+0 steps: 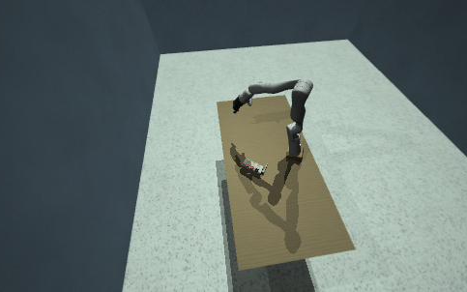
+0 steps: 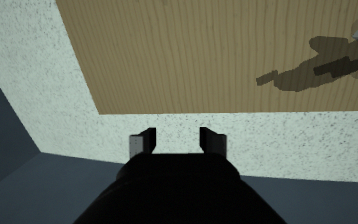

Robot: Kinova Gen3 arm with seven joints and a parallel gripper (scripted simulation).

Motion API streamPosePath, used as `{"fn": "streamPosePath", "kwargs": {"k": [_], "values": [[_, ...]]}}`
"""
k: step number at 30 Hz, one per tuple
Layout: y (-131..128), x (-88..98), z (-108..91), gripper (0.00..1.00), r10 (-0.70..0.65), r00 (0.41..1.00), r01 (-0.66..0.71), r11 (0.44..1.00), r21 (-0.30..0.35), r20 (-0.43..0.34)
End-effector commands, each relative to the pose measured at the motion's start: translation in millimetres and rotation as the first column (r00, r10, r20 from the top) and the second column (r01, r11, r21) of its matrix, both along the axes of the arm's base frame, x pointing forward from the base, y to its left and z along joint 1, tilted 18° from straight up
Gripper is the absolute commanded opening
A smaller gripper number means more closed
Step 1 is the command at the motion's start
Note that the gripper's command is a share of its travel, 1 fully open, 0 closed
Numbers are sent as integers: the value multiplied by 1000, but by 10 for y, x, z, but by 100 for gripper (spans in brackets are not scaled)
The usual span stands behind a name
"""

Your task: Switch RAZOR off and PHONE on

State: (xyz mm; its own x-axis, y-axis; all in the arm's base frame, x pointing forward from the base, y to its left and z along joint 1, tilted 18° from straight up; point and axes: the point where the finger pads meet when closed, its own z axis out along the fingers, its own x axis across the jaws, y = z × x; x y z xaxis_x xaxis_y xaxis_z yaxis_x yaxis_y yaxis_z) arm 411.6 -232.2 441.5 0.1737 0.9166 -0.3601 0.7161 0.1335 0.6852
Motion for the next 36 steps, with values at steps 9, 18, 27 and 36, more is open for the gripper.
{"fn": "streamPosePath", "kwargs": {"k": [9,18,27,36], "values": [[343,154,-87,100,72,997,-72,997,-21,-32],[556,236,-165,100,117,991,-119,992,-34,-58],[977,368,-342,100,203,973,-210,976,-57,-113],[1182,417,-442,100,243,960,-254,965,-66,-141]]}}
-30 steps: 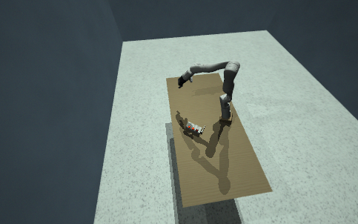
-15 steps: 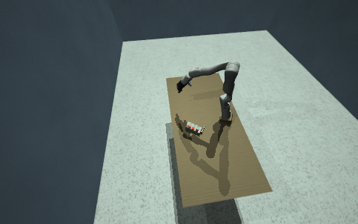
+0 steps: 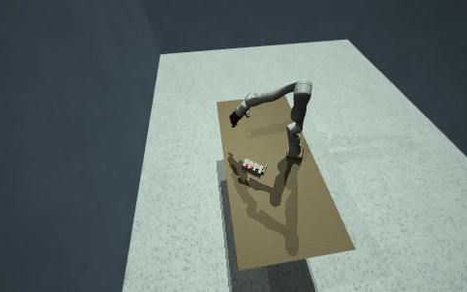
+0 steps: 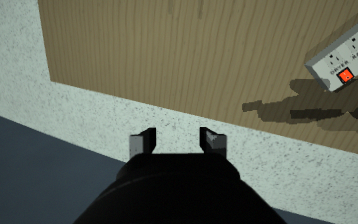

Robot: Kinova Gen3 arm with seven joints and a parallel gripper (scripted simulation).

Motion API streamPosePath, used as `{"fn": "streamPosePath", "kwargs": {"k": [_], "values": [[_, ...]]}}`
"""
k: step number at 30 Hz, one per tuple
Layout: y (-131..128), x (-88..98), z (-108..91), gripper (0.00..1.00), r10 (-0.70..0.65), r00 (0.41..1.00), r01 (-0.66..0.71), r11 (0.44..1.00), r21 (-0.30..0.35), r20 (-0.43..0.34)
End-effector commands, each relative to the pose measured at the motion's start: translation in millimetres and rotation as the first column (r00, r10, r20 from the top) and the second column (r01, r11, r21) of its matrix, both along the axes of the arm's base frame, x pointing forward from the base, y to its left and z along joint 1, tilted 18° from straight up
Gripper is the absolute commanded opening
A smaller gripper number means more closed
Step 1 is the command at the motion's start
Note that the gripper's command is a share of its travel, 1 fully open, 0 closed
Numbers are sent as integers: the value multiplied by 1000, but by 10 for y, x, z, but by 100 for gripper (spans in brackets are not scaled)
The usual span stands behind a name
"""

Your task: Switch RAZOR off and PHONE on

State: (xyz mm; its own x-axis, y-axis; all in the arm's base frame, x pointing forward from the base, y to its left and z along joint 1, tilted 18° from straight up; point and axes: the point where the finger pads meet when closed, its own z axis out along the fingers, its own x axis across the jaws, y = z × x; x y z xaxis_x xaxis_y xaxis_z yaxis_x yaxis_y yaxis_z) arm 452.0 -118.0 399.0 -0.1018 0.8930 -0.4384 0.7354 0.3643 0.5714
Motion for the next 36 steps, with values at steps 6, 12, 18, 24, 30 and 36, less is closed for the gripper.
{"fn": "streamPosePath", "kwargs": {"k": [6,12,18,24,30,36], "values": [[241,53,-122,100,50,998,-50,999,-18,-32],[241,53,-122,100,50,998,-50,999,-18,-32],[436,81,-233,100,91,994,-93,995,-31,-60],[624,100,-348,100,131,987,-135,990,-43,-89],[624,100,-348,100,131,987,-135,990,-43,-89],[805,109,-467,100,168,979,-176,983,-54,-118]]}}
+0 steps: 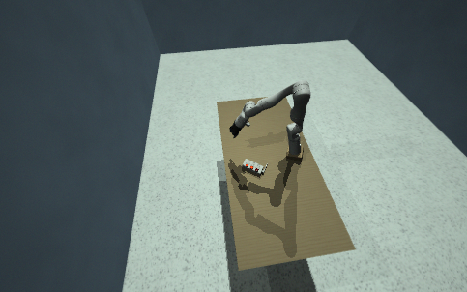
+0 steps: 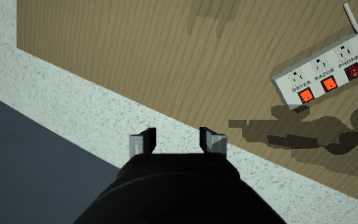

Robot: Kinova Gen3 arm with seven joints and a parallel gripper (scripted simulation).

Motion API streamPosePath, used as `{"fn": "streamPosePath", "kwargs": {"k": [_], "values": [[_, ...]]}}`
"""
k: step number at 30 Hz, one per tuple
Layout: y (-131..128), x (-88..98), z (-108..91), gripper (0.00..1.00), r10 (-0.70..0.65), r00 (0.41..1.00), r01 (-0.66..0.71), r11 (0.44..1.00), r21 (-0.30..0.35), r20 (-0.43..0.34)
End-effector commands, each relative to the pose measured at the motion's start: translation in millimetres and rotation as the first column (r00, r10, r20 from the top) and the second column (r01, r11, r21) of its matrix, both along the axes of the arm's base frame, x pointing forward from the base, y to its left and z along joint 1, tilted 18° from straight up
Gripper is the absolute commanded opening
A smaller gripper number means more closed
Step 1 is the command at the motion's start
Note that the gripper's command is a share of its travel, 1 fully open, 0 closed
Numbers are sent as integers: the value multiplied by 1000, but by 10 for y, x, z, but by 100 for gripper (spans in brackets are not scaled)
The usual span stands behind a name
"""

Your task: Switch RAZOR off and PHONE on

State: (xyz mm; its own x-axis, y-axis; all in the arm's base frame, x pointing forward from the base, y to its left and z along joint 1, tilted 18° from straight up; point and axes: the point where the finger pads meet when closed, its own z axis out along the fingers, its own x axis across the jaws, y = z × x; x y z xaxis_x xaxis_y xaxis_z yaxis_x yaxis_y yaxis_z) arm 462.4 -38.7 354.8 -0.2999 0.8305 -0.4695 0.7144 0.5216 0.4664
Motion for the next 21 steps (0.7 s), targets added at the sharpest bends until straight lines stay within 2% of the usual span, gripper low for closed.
{"fn": "streamPosePath", "kwargs": {"k": [1,8,9,20,21], "values": [[12,5,-25,100,1,1000,-1,1000,-4,-6],[12,5,-25,100,1,1000,-1,1000,-4,-6],[184,5,-146,100,39,999,-40,999,-18,-34],[184,5,-146,100,39,999,-40,999,-18,-34],[349,-3,-269,100,76,995,-78,996,-30,-62]]}}
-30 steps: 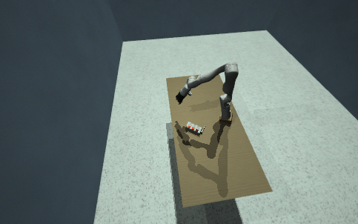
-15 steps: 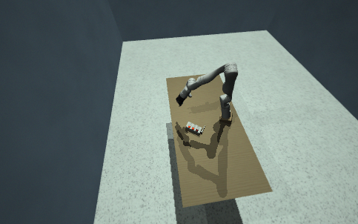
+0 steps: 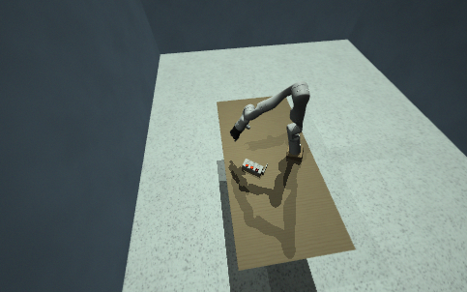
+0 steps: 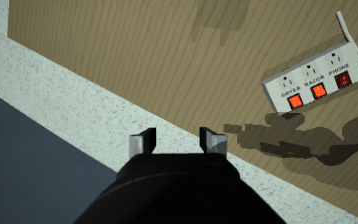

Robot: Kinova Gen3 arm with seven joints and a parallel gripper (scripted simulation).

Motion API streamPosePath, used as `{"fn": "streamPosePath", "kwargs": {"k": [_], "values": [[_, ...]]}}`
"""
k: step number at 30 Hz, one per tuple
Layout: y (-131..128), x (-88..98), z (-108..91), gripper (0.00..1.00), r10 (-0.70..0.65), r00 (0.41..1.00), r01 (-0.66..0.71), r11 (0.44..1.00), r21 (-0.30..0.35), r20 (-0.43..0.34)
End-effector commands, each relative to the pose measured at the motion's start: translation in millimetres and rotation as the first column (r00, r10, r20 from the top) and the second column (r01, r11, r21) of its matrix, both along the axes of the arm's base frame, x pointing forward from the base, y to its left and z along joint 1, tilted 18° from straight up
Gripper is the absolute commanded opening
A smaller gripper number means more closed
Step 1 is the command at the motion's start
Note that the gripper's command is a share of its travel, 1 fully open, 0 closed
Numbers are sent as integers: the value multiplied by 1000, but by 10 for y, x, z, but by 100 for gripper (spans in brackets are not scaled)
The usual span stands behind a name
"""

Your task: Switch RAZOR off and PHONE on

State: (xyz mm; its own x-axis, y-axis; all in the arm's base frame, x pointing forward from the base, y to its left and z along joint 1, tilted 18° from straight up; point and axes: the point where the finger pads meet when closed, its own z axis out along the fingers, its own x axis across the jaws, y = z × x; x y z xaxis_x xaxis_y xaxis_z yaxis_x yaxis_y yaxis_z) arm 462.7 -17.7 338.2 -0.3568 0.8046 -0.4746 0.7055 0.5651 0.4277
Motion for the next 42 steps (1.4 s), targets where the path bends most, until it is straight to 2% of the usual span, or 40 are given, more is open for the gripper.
{"fn": "streamPosePath", "kwargs": {"k": [1,11,12,25,26,36,37,42], "values": [[139,-6,-103,100,29,999,-29,1000,-11,-23],[139,-6,-103,100,29,999,-29,1000,-11,-23],[294,-22,-227,100,65,997,-66,998,-24,-51],[294,-22,-227,100,65,997,-66,998,-24,-51],[440,-45,-351,100,98,992,-101,994,-35,-79],[440,-45,-351,100,98,992,-101,994,-35,-79],[577,-75,-473,100,130,986,-135,990,-45,-107],[577,-75,-473,100,130,986,-135,990,-45,-107]]}}
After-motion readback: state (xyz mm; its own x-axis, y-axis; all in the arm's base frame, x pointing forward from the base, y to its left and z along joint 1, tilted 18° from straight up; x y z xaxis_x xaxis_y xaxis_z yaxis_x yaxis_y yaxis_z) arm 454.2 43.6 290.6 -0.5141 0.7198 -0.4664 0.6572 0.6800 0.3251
